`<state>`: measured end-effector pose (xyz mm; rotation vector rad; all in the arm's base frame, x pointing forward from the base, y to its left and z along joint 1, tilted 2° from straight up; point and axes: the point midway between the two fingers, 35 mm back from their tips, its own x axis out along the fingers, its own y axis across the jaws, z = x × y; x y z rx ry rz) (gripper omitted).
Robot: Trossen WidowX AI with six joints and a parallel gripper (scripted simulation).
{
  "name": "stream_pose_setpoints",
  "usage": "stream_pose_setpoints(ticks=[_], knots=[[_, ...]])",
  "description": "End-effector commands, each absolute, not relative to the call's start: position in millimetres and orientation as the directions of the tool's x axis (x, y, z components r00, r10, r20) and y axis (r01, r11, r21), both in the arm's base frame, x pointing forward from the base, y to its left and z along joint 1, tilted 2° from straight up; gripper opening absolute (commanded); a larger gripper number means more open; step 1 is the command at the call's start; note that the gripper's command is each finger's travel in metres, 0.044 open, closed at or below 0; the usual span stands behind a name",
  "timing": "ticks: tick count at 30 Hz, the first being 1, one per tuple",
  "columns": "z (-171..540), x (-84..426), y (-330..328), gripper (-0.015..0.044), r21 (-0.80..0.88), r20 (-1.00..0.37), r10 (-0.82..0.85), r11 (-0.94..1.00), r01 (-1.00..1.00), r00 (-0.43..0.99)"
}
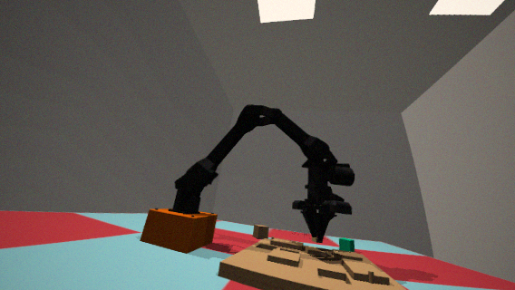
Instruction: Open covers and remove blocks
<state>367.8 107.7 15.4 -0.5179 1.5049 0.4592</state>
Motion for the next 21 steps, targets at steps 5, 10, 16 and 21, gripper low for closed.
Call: stream_pose_setpoints(ticks=[5, 10, 16, 21], knots=[[30, 370, 109, 0.008, -0.038, -0.999, -0.029, 0.81, -0.585, 0.026], [43, 370, 109, 0.008, -0.038, -0.999, -0.028, 0.81, -0.585, 0.026], [59, 369, 110, 0.008, -0.038, -0.999, -0.028, 0.81, -0.585, 0.026], [71, 368, 110, 0.008, -0.038, -0.999, -0.028, 0.81, -0.585, 0.026]])
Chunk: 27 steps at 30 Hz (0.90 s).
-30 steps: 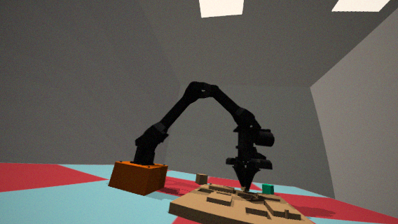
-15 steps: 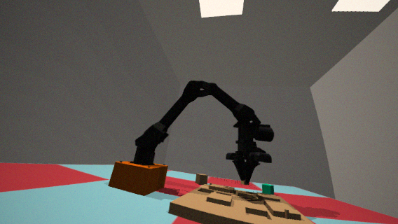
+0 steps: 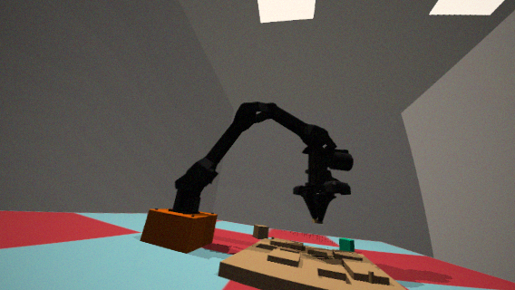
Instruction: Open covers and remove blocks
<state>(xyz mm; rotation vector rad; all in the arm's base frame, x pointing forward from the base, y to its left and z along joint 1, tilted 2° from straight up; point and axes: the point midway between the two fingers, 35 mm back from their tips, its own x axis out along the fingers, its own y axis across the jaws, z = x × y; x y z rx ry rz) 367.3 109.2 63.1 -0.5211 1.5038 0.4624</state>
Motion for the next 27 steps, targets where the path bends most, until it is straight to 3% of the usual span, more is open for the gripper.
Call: stream_pose_setpoints(ticks=[1, 27], knots=[[71, 368, 109, 0.008, -0.038, -0.999, -0.028, 0.81, -0.585, 0.026], [77, 358, 9, 0.008, -0.042, -0.999, -0.033, 0.81, -0.585, 0.025]])
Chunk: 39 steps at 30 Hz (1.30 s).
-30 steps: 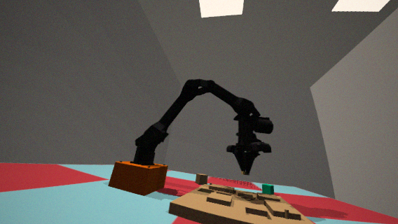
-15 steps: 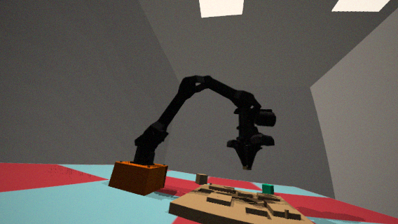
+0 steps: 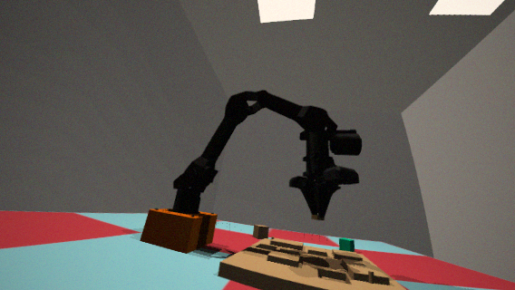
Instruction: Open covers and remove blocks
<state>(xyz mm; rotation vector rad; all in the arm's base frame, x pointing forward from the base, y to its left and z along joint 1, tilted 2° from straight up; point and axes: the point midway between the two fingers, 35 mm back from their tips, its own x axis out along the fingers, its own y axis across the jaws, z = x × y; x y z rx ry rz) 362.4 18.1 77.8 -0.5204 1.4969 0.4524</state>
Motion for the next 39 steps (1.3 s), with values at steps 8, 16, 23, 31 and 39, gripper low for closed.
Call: stream_pose_setpoints(ticks=[8, 16, 23, 31, 39], knots=[[78, 349, -22, 0.008, -0.043, -0.999, -0.035, 0.81, -0.585, 0.025], [79, 337, -51, 0.008, -0.044, -0.999, -0.037, 0.81, -0.585, 0.024], [80, 324, -76, 0.008, -0.045, -0.999, -0.039, 0.809, -0.585, 0.023], [80, 306, -102, 0.008, -0.047, -0.999, -0.042, 0.809, -0.585, 0.022], [80, 286, -127, 0.008, -0.048, -0.999, -0.045, 0.809, -0.585, 0.021]])
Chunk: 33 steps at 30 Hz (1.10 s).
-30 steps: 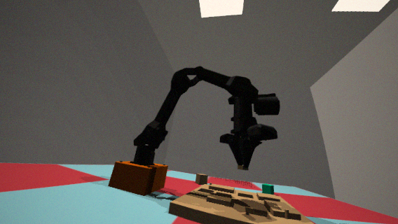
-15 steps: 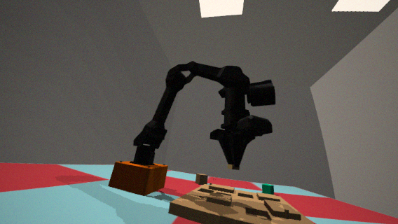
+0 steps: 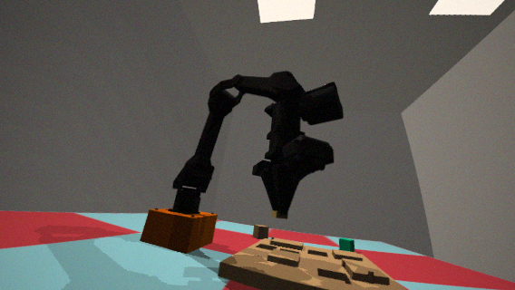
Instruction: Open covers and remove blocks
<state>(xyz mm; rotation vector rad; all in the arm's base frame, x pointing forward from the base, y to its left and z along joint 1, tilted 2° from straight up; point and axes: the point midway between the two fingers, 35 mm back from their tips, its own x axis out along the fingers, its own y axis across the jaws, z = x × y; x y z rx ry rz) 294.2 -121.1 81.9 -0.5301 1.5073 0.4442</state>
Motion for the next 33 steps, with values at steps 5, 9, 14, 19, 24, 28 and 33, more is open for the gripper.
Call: stream_pose_setpoints(ticks=[5, 9, 14, 19, 24, 28, 33], knots=[[80, 272, -141, 0.008, -0.049, -0.999, -0.046, 0.809, -0.585, 0.02], [80, 261, -152, 0.008, -0.049, -0.999, -0.048, 0.809, -0.585, 0.019], [79, 246, -164, 0.008, -0.05, -0.999, -0.049, 0.809, -0.586, 0.017], [79, 230, -174, 0.008, -0.051, -0.999, -0.051, 0.809, -0.586, 0.016], [78, 220, -181, 0.008, -0.051, -0.999, -0.052, 0.809, -0.586, 0.014], [73, 221, -182, 0.008, -0.051, -0.999, -0.053, 0.809, -0.586, 0.015], [65, 222, -183, 0.008, -0.051, -0.999, -0.053, 0.809, -0.586, 0.015]])
